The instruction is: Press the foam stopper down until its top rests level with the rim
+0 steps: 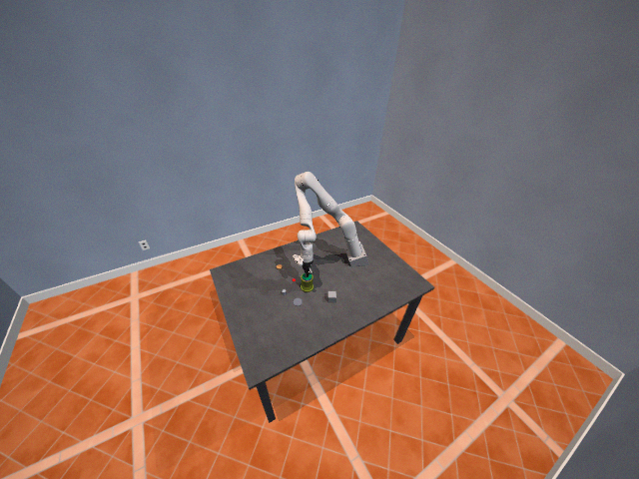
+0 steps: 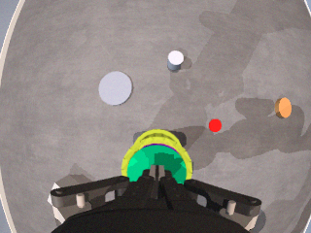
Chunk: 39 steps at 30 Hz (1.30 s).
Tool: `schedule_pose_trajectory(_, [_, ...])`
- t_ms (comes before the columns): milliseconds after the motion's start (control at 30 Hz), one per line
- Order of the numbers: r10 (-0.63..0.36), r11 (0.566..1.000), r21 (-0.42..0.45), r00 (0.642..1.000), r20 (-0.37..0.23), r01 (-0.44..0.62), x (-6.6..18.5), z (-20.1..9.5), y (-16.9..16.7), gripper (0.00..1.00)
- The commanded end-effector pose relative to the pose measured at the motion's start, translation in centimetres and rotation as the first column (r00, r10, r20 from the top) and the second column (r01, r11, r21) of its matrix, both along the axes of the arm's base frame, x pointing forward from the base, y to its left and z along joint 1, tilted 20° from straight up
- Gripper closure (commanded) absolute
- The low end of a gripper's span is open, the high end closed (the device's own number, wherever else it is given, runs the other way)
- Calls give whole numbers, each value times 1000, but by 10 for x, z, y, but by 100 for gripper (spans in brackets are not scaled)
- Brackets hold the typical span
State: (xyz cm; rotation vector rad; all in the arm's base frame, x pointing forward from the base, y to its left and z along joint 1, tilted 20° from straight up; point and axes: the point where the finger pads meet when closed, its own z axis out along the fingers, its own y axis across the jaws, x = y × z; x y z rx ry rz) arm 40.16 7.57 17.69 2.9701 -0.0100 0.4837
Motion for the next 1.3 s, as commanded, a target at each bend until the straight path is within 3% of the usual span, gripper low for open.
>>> schedule_pose_trajectory(0, [1, 1000, 1, 1000, -1, -1, 0, -2, 0, 100])
schedule_pose_trajectory(1267, [1, 1000, 1, 1000, -1, -1, 7, -21, -2, 100])
